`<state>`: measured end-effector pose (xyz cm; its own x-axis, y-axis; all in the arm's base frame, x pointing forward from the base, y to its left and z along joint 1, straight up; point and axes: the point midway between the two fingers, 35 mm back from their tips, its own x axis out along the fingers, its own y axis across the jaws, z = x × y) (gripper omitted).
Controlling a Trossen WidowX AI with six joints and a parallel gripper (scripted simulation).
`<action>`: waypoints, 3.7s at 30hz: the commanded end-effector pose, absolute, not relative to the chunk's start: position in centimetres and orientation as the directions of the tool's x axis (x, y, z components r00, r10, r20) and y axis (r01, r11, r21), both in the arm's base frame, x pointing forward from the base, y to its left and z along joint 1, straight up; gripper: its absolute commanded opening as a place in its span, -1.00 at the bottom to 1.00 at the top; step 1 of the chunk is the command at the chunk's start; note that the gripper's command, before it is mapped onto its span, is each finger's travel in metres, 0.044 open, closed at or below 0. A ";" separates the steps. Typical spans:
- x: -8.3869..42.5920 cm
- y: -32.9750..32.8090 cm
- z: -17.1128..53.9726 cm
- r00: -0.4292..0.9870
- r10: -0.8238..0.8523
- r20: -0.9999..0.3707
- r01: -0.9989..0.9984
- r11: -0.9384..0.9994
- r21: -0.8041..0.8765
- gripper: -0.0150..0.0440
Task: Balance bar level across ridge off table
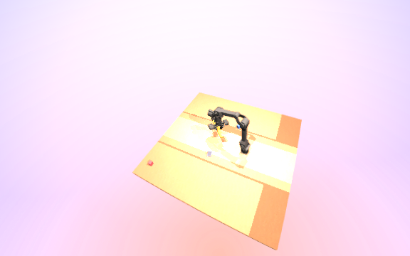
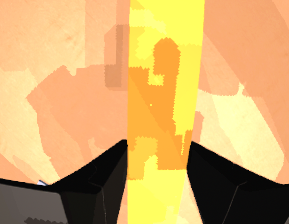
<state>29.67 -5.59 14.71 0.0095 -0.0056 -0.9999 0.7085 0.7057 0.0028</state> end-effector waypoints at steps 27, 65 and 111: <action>31.1 3.7 15.8 0.025 0.003 -1.000 0.843 0.537 0.022 -0.49; 28.8 17.9 16.0 0.023 0.014 -1.000 0.969 0.245 0.025 -0.49; 28.6 19.6 11.8 0.022 0.015 -1.000 0.978 0.209 0.025 -0.49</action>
<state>28.63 19.61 11.82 0.0241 0.0133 -0.9996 0.9771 0.2111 0.0264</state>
